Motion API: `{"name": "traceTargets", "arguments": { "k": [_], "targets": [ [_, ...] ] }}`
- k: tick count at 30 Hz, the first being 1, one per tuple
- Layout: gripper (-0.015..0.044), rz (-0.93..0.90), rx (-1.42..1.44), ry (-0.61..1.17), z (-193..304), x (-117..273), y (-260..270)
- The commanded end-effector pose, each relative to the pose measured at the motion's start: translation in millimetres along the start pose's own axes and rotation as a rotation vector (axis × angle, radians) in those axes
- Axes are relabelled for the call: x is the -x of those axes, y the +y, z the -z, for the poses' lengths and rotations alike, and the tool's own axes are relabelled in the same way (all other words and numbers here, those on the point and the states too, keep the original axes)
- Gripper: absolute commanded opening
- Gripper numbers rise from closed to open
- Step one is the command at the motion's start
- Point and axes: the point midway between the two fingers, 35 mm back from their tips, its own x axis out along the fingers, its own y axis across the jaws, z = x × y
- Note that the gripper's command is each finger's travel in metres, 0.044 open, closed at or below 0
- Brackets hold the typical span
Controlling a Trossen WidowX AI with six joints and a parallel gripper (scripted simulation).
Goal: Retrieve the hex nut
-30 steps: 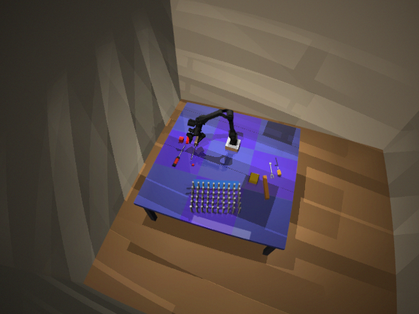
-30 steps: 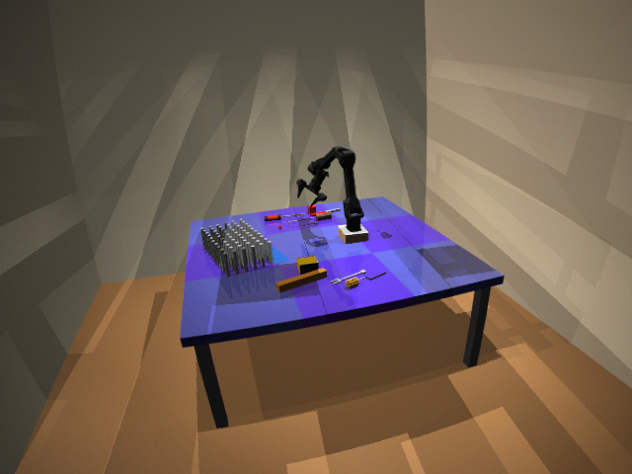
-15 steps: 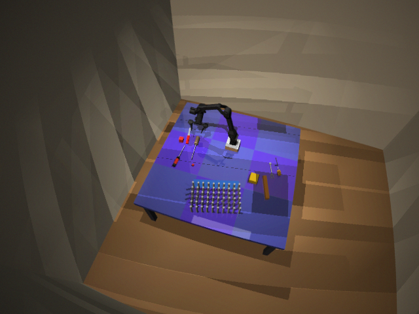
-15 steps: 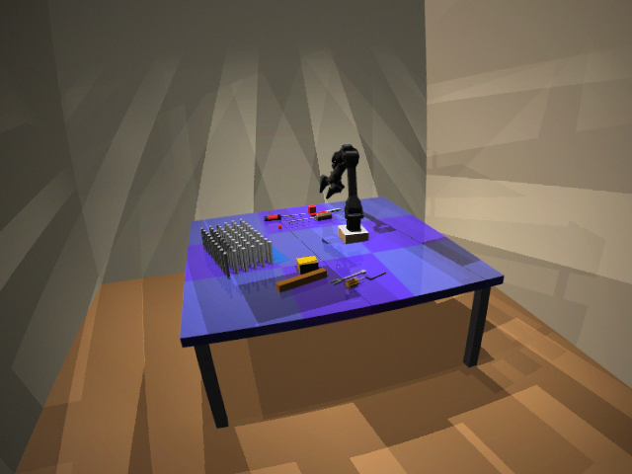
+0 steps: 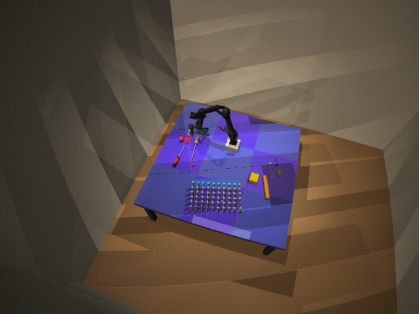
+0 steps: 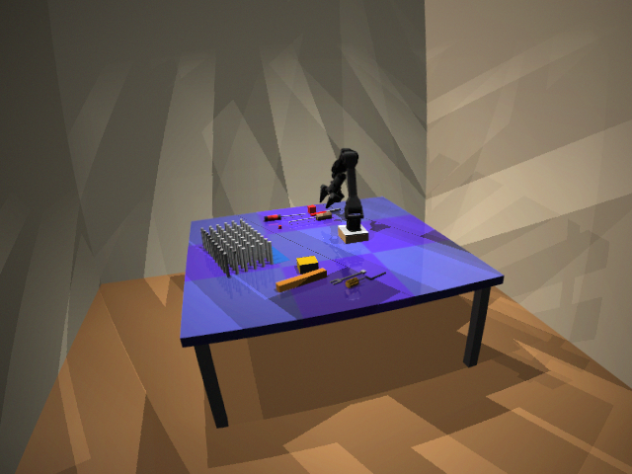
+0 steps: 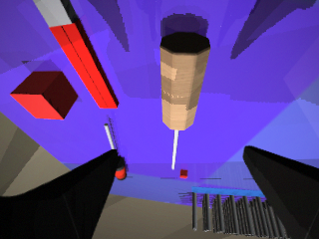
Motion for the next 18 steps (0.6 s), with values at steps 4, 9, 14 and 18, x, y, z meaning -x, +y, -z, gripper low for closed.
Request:
{"name": "traceTargets", "arguments": {
  "k": [4, 9, 14, 18],
  "targets": [
    [0.0440, -0.007, 0.000, 0.001, -1.0, -2.9, -0.5],
    [0.0440, 0.049, -0.036, 0.000, -0.7, -4.5, 2.9],
    [0.0440, 0.107, -0.077, 0.002, -0.6, -8.2, 4.0],
    [0.0361, 0.107, -0.077, 0.002, -0.6, -8.2, 4.0]
  ]
}}
